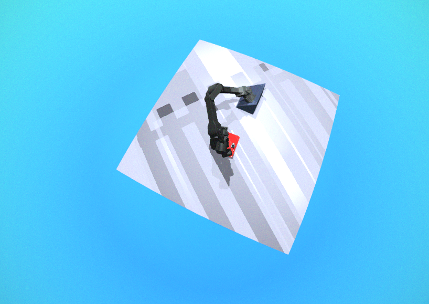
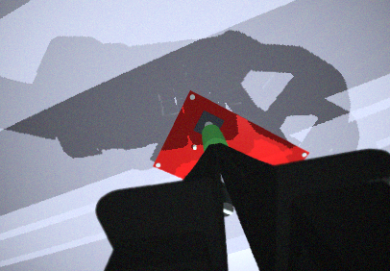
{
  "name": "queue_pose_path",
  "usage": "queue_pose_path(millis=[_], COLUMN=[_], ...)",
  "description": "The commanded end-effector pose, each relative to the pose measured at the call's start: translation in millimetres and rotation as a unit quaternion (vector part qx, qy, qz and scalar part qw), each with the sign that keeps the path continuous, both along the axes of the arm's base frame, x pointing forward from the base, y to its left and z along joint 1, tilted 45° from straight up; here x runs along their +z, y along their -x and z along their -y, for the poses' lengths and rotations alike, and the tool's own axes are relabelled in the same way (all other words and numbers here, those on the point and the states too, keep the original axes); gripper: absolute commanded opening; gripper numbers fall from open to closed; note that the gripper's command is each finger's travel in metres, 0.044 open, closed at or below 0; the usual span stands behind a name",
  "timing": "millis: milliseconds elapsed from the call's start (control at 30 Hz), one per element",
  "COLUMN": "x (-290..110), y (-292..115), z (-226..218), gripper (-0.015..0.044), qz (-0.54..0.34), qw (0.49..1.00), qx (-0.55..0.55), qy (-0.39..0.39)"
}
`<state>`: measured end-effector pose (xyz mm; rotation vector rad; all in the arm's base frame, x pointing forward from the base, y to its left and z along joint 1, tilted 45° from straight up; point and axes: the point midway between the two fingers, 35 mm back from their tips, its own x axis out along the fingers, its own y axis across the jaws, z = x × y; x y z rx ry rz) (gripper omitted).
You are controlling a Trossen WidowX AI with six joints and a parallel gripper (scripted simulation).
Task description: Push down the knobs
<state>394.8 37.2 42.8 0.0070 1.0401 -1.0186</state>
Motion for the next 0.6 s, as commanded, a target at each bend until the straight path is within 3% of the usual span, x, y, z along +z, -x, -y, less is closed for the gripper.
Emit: queue_pose_path(millis=[0, 567], x=[-2.7, -2.5], y=[0.9, 1.0], z=[2.0, 1.7], gripper=[0.0, 0.0], qz=[-0.004, -0.004], qw=[1.0, 1.0], qx=[0.002, 0.002], qy=[0.003, 0.003])
